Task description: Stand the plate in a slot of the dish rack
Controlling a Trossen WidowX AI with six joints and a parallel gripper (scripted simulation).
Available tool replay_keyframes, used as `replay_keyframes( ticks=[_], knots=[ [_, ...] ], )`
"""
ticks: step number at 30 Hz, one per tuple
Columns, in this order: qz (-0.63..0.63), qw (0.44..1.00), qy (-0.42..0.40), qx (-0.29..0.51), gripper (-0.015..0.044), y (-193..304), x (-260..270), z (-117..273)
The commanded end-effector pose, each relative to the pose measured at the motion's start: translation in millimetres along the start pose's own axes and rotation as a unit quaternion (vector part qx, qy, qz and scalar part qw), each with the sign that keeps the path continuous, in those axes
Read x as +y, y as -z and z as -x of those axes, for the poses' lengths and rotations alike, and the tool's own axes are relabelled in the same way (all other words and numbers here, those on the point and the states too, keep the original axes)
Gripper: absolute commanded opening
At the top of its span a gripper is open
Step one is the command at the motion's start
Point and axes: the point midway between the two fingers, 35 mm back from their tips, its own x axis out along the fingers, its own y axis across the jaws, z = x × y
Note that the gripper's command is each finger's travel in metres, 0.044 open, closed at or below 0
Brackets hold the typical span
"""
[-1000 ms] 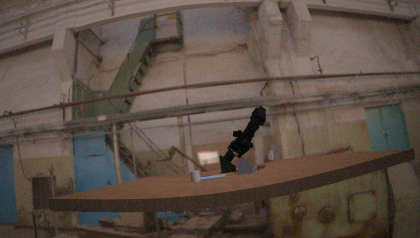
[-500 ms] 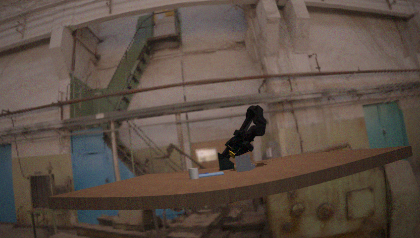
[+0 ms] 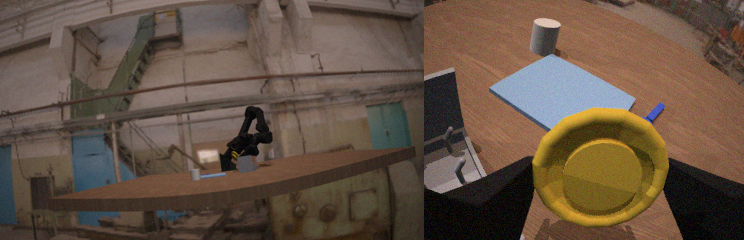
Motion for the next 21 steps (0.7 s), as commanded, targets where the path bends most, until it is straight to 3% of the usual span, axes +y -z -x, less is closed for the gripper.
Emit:
replay_keyframes(
  ticks=[1,21],
  knots=[
    [0.008,0.999,-0.025,-0.031,0.0000,1,2,0],
    [0.031,0.968,-0.181,-0.172,0.0000,9,23,18]
  ],
)
